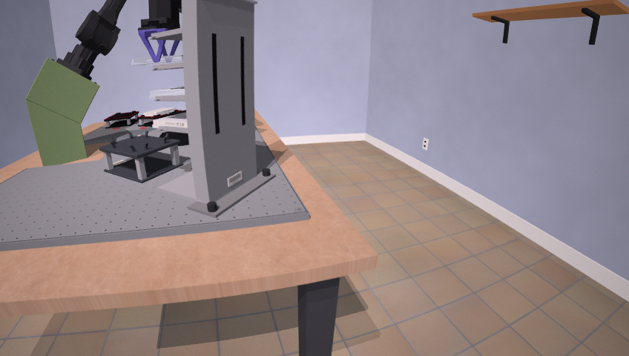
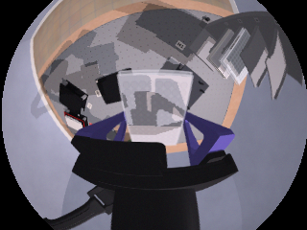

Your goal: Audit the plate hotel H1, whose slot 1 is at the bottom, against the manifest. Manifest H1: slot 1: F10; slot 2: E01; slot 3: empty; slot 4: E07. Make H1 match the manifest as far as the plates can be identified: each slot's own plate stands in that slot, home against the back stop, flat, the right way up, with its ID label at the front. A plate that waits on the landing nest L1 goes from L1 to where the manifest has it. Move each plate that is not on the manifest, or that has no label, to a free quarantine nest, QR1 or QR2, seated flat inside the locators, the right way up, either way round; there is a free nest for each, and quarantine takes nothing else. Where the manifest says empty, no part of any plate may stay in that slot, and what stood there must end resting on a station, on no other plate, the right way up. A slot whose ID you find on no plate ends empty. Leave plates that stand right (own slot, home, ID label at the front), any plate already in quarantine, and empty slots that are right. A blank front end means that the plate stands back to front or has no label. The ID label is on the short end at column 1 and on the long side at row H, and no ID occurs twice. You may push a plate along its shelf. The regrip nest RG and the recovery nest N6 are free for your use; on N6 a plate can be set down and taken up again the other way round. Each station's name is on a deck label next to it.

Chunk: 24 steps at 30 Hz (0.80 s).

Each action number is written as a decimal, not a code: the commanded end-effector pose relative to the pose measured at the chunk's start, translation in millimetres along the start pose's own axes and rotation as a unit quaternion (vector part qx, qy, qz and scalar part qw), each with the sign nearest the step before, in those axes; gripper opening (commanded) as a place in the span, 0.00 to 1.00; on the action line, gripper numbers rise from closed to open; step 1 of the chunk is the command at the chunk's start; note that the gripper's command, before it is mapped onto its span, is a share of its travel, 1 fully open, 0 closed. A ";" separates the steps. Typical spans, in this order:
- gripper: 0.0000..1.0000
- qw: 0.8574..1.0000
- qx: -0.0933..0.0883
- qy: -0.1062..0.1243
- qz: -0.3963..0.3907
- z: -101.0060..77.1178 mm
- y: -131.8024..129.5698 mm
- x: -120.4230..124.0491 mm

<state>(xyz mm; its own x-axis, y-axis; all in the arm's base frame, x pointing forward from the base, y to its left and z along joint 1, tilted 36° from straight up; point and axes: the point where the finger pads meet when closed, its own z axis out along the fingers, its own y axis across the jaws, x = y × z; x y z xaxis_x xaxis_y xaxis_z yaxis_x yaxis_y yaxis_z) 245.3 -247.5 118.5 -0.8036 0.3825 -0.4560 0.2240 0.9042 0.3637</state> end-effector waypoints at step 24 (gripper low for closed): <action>0.86 0.999 0.011 -0.023 -0.031 -17.8 78.5 -52.1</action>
<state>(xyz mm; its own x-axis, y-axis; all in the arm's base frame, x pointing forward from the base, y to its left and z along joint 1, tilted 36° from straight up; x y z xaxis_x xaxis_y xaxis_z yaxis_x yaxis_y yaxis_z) 282.7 -196.4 154.1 -0.8161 0.3358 -0.4703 0.1831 0.9222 0.3407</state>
